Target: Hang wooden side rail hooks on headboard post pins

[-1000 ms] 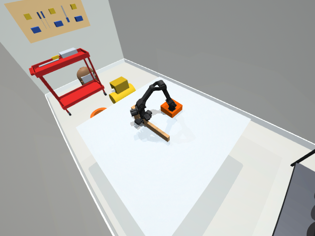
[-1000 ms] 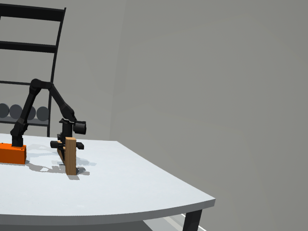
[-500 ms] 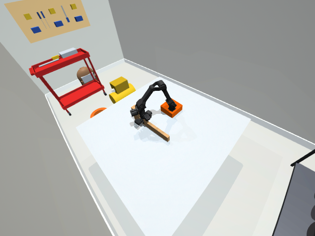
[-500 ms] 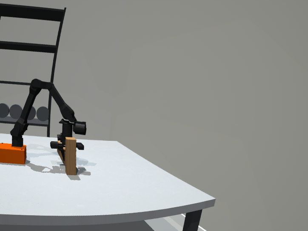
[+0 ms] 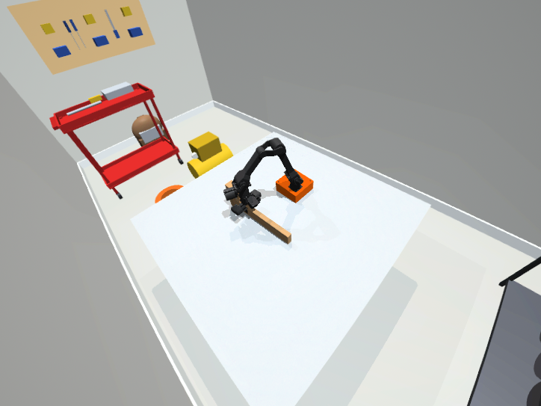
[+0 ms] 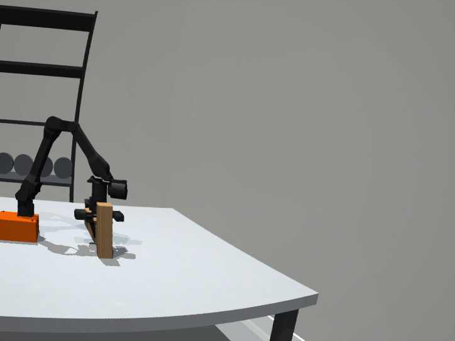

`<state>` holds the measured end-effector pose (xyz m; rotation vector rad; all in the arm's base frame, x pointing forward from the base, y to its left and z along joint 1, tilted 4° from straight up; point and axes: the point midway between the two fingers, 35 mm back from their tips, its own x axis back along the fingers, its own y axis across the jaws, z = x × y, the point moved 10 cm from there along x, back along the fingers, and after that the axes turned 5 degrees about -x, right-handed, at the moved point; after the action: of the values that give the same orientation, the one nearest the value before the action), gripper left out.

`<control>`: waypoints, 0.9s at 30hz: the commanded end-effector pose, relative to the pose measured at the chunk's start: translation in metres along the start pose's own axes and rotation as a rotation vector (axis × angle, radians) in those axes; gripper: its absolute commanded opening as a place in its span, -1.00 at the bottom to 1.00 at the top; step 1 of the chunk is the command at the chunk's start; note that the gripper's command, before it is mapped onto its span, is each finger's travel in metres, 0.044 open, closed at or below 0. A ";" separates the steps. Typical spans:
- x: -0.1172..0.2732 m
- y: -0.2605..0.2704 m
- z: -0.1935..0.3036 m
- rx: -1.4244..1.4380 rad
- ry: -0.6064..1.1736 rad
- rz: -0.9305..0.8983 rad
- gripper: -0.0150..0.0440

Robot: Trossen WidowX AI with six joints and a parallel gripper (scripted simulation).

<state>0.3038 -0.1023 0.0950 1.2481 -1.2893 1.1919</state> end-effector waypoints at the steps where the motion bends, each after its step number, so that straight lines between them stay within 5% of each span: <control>1: -0.001 0.000 0.000 0.005 0.010 0.001 -0.49; 8: -0.002 0.000 0.000 0.005 0.010 0.001 -0.49; 24: 0.022 0.000 -0.001 0.003 0.006 0.000 0.93; 27: 0.039 0.000 -0.001 0.005 0.010 0.001 1.00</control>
<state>0.3012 -0.1022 0.1119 1.2601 -1.2805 1.1724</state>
